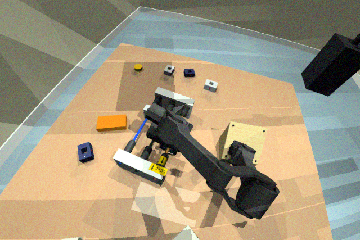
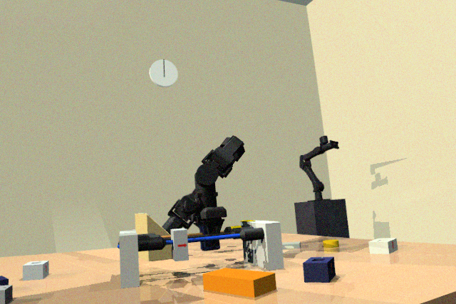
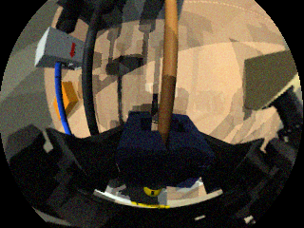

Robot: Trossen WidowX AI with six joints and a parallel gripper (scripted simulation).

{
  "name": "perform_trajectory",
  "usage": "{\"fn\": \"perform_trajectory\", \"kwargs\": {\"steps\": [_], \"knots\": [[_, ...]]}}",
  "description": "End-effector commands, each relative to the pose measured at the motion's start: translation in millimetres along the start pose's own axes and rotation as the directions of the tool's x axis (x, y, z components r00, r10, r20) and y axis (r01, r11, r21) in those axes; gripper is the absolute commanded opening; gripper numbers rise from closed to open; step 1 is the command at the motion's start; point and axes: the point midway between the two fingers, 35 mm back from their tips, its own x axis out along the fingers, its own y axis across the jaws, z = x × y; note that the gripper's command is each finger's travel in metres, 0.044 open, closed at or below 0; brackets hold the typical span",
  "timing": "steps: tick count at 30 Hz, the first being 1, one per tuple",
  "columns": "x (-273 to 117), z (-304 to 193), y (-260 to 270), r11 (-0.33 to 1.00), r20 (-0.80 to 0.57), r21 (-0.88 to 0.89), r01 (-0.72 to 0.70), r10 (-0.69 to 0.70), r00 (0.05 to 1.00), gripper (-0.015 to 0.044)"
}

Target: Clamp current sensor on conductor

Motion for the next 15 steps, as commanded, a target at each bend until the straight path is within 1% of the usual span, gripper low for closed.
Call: {"fn": "perform_trajectory", "kwargs": {"steps": [1, 9, 15], "knots": [[-0.3, -0.1, 0.0, 1.0, 0.0, -0.002, 0.0, 0.0, 1.0, 0.0], [-0.6, 0.0, 0.1, 1.0, 0.0, 0.0, -0.009, 0.009, 1.0, 0.0], [-6.7, 0.3, 0.8, 0.996, 0.0, 0.003, -0.089, 0.089, 0.996, 0.0]]}}
